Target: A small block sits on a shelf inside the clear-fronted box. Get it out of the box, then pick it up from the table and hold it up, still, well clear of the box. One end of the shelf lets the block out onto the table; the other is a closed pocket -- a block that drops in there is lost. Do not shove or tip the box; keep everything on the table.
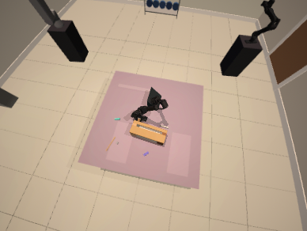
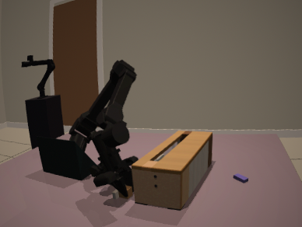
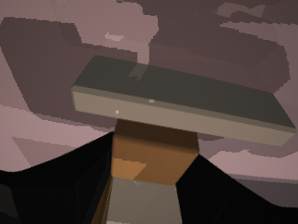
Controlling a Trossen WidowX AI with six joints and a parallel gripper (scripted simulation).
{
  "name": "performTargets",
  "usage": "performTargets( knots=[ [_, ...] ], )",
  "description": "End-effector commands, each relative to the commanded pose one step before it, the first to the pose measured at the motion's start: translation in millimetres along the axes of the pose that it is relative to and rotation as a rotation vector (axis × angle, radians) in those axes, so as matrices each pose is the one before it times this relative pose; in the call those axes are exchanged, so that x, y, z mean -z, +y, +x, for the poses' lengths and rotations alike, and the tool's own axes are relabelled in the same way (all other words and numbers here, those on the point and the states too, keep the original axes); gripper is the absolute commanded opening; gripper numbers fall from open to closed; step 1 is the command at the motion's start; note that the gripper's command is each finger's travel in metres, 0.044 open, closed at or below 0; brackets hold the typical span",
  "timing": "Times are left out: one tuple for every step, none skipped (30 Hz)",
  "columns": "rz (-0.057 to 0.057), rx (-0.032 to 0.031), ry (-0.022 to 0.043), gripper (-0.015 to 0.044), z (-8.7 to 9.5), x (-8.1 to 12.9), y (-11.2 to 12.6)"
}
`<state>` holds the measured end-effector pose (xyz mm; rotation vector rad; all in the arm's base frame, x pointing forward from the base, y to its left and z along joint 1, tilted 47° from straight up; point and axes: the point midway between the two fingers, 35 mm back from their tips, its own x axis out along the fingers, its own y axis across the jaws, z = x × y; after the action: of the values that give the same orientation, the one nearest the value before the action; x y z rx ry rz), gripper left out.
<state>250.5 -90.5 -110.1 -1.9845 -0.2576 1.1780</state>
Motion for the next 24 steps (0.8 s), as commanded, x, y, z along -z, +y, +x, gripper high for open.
performTargets(
  knots=[
    [0.0059,0.00227,0.00098,0.0055,0.06,-1.03,-0.28],
    [-0.0078,-0.00226,0.01154,0.0029,-1.89,1.78,0.91],
    [-0.0131,-0.00406,0.01912,0.0003,-3.18,2.95,1.56],
    [-0.003,-0.00177,0.0038,0.0,-2.63,1.92,0.76],
    [0.0007,-0.00062,-0.0016,0.0,-2.06,1.27,0.35],
    [0.0007,-0.00055,-0.0016,0.0,-2.1,1.25,0.31],
    [0.0007,-0.00048,-0.0016,0.0,-2.14,1.23,0.27],
    [0.0007,-0.00041,-0.0016,0.0,-2.18,1.22,0.24],
    [0.0007,-0.00034,-0.00159,0.0,-2.22,1.2,0.2],
    [0.0008,-0.00022,-0.00181,0.0,-2.22,1.14,0.14],
    [0.0011,-0.00016,-0.00229,0.0,-2.79,1.38,0.11],
    [0.0014,-0.00004,-0.00287,0.0,-3.6,1.7,0.06],
    [0.0014,0.00013,-0.00286,0.0,-3.7,1.65,-0.04],
    [0.0014,0.00031,-0.00284,0.0,-3.79,1.6,-0.14],
    [0.0014,0.00048,-0.00282,0.0,-3.88,1.55,-0.24],
    [0.0013,0.00065,-0.00279,0.0,-3.97,1.49,-0.34],
    [0.0013,0.00083,-0.00276,0.0,-4.05,1.44,-0.45],
    [0.0013,0.001,-0.00272,0.0,-4.13,1.38,-0.55],
    [0.0011,0.00095,-0.0022,0.0,-3.44,1.08,-0.53],
    [0.0007,0.00062,-0.00131,0.0,-2.09,0.63,-0.35],
    [0.0002,0.00022,-0.00043,0.0,-0.7,0.21,-0.12],
    [0.0039,-0.00222,0.0008,0.0,-1.03,0.35,0.37],
    [0.0118,-0.00663,0.00241,0.0,-3.09,1.03,1.09],
    [0.0197,-0.01097,0.00404,0.0,-5.19,1.65,1.78]
  ],
)
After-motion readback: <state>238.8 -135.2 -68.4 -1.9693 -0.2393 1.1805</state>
